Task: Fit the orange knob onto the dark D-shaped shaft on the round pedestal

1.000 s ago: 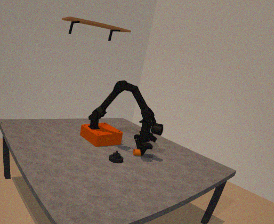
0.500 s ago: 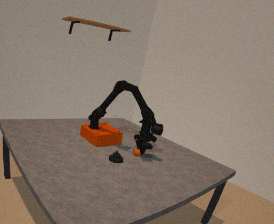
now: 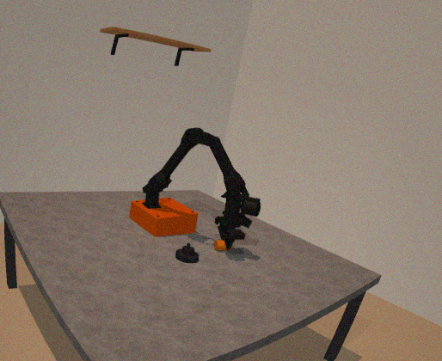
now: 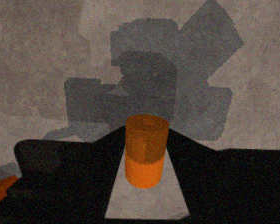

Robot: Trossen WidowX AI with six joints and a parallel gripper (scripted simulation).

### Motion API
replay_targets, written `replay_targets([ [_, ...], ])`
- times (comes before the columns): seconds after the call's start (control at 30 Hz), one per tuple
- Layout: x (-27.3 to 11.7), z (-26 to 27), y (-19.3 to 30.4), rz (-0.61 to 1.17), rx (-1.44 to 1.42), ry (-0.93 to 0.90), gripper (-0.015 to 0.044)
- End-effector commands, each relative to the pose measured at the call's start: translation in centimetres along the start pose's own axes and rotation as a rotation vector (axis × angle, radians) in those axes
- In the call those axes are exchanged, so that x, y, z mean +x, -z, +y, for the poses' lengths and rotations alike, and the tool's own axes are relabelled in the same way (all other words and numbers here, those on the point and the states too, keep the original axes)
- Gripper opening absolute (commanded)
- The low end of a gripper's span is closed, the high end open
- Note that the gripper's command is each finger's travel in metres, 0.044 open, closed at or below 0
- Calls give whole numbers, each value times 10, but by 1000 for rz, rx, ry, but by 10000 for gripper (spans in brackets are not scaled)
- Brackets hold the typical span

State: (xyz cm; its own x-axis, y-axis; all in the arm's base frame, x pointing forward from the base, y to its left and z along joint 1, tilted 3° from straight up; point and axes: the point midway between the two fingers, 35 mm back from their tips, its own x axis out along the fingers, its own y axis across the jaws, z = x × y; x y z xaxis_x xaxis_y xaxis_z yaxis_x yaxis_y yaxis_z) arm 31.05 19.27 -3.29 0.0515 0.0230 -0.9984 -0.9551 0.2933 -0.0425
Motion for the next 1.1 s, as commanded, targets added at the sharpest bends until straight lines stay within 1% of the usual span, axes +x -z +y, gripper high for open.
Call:
replay_targets([
  [0.0, -3, 0, 4, -83, 0, -2, 179],
  [1.07, -16, 0, 35, -594, -1, -3, 179],
])
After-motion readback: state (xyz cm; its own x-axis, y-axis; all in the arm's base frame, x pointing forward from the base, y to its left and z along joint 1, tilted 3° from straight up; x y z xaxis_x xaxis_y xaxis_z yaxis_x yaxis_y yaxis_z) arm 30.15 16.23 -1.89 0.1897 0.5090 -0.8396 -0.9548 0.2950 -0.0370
